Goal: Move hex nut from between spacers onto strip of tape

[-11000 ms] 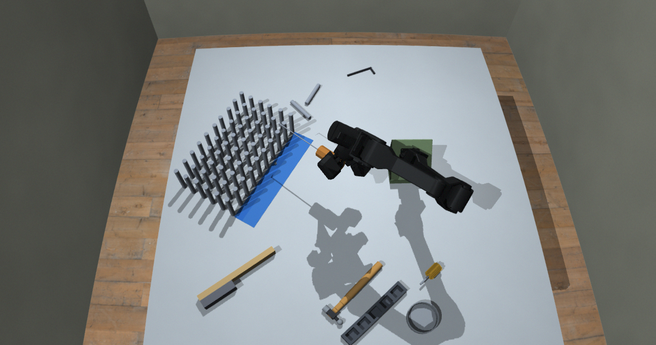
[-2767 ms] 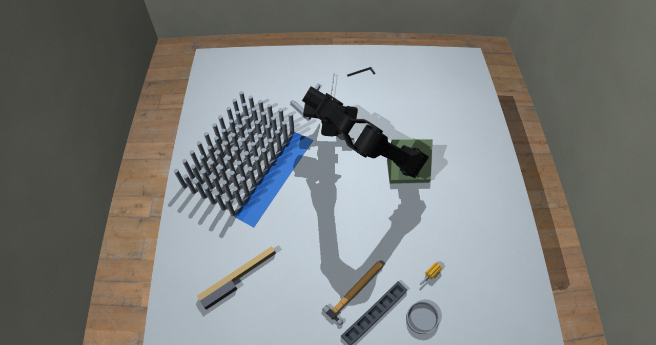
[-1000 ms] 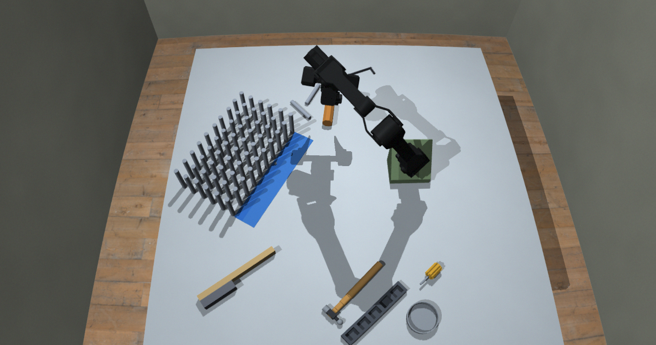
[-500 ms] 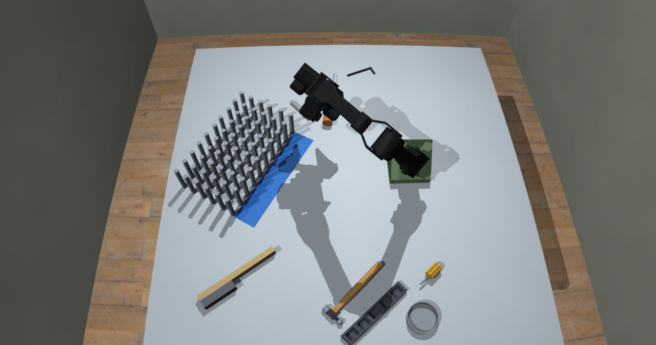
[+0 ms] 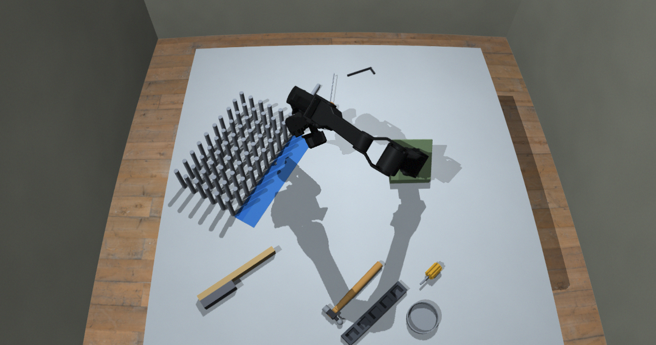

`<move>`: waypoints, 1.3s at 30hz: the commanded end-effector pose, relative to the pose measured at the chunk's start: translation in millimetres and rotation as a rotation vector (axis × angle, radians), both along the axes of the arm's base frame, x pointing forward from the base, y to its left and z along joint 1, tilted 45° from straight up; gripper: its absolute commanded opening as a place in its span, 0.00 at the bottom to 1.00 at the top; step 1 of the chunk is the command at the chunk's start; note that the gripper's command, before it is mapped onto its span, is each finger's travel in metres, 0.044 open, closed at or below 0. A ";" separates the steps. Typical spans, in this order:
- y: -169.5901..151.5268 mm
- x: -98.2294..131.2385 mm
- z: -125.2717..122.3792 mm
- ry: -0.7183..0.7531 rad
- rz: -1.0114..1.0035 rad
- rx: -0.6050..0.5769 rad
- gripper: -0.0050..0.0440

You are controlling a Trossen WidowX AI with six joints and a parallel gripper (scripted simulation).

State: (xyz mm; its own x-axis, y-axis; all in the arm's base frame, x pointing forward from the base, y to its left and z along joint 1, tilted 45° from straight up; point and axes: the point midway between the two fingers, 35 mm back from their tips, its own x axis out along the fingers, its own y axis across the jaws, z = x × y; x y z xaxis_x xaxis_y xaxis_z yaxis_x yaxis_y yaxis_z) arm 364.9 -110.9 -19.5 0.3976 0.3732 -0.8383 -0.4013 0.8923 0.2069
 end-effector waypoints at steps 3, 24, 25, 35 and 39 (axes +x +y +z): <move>31.4 13.3 25.8 -0.026 -0.178 0.152 0.92; 117.3 12.0 -7.6 0.121 -0.405 0.415 0.92; 121.6 11.4 -11.6 0.120 -0.405 0.415 0.92; 129.9 16.0 -17.0 0.083 -0.401 0.416 0.92; 129.6 18.3 -12.4 0.070 -0.394 0.418 0.92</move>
State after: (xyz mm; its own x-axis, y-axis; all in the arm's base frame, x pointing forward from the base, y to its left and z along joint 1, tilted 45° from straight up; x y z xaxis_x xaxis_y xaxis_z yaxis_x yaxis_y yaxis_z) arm 377.1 21.9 -38.1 0.5006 0.5245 -0.6887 -0.0218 0.8030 0.5956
